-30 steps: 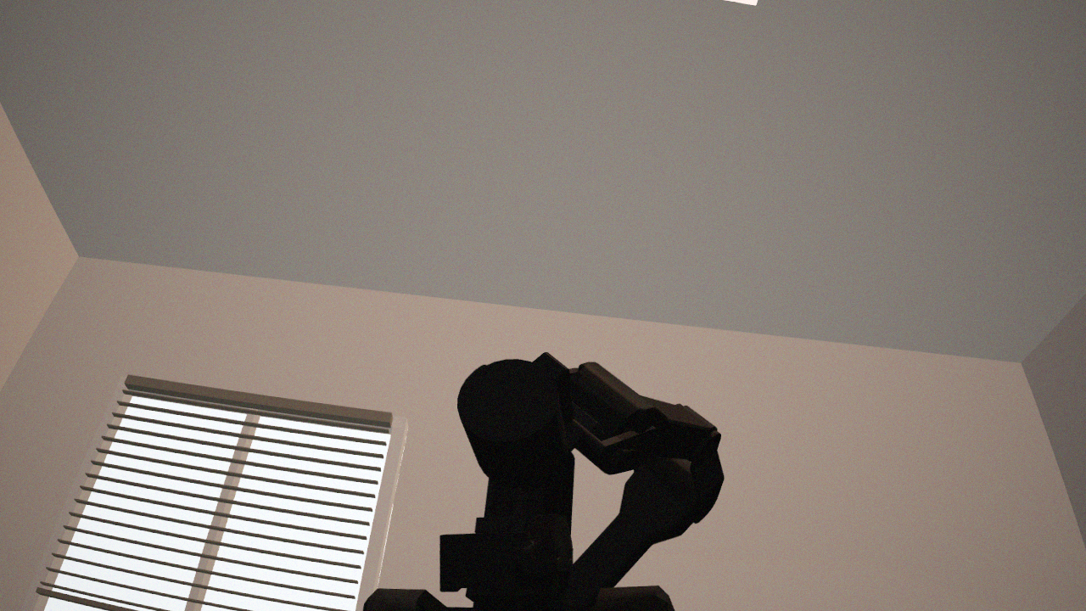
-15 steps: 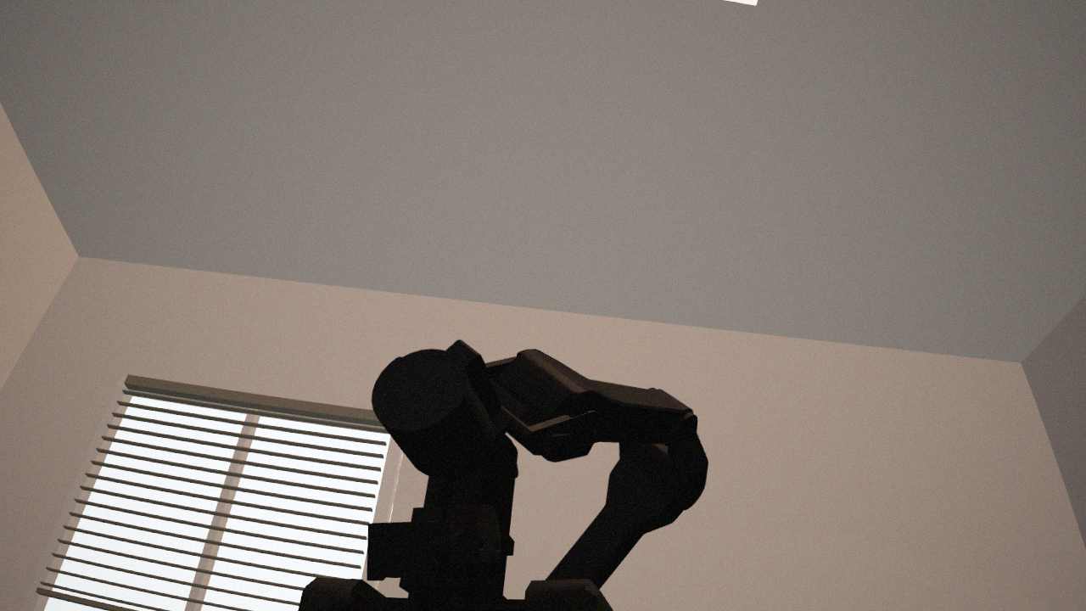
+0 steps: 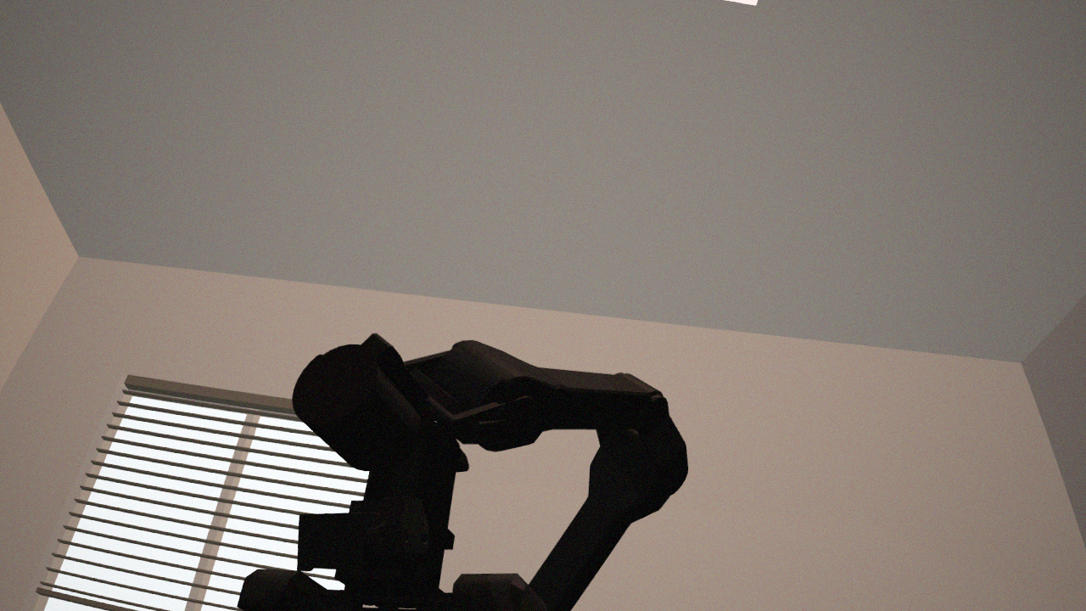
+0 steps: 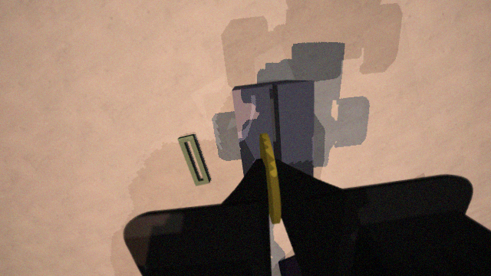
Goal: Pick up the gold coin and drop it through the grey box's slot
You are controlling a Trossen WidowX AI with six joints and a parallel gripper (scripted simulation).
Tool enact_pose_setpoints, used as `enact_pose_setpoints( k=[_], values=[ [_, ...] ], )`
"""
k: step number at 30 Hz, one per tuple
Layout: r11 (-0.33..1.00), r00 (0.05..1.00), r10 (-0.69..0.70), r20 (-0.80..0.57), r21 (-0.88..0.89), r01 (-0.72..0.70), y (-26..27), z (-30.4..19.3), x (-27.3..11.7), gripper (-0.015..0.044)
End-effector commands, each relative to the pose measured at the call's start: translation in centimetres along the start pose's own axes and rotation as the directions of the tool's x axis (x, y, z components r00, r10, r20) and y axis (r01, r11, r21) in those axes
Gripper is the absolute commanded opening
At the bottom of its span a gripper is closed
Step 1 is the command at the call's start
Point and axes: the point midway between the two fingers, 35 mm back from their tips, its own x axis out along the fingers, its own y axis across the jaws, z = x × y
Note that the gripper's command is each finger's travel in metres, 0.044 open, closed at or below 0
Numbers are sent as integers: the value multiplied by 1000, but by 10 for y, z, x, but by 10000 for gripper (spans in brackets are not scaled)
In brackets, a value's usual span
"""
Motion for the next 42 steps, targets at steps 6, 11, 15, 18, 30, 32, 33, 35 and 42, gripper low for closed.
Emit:
enact_pose_setpoints(
  k=[6, 11, 15, 18, 30, 32, 33, 35, 42],
  values=[
    [1000, 1000, 0, -3, -1, 0, -12, 3, 1, 0],
    [1000, 1000, 1, 0, 1, -1, -10, 2, 0, 0],
    [1000, 1000, 1, 0, 1, -1, -10, 2, 0, 0],
    [1000, 1000, 1, 0, 1, -1, -10, 2, 0, 0],
    [1000, 1000, 1, 1, -1, -1, -15, 2, 4, 4],
    [1000, 1000, 1, 4, -1, -1, -14, 3, 3, 0],
    [1000, 1000, 1, 5, 0, -1, -14, 3, 2, 0],
    [1000, 1000, 1, 5, 0, -1, -14, 3, 2, 0],
    [1000, 1000, 1, 5, -2, -1, -14, 3, 4, 0]
  ],
)
